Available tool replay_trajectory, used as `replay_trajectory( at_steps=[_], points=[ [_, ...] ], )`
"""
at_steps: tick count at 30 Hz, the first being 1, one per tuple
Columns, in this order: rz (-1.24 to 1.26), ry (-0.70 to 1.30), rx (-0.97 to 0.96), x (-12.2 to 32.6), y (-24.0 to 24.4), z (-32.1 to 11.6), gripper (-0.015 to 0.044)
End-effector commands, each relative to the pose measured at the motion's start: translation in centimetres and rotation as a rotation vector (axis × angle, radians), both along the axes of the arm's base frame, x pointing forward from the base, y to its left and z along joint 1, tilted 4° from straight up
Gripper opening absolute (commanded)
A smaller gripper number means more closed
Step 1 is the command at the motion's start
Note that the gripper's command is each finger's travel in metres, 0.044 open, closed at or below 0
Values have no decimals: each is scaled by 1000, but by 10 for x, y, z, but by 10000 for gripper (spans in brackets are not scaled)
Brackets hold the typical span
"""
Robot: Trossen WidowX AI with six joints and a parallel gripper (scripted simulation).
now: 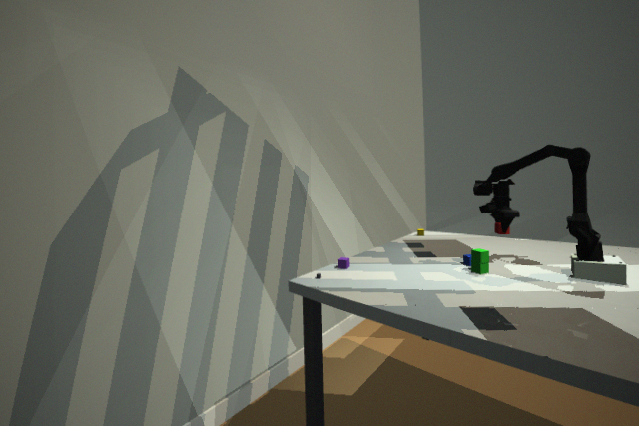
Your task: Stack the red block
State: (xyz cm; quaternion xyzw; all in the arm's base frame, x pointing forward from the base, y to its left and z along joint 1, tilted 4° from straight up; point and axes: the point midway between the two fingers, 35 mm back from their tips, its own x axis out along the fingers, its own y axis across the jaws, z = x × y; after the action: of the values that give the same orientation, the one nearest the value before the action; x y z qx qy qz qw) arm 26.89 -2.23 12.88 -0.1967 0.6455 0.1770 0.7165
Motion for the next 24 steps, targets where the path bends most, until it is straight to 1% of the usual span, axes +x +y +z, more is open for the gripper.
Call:
replay_trajectory(
  at_steps=[1,13,24],
  points=[
    [-2,6,-2,9,16,1,0],
    [-2,5,4,30,76,4,0],
    [-2,3,10,37,137,4,0]
  ],
)
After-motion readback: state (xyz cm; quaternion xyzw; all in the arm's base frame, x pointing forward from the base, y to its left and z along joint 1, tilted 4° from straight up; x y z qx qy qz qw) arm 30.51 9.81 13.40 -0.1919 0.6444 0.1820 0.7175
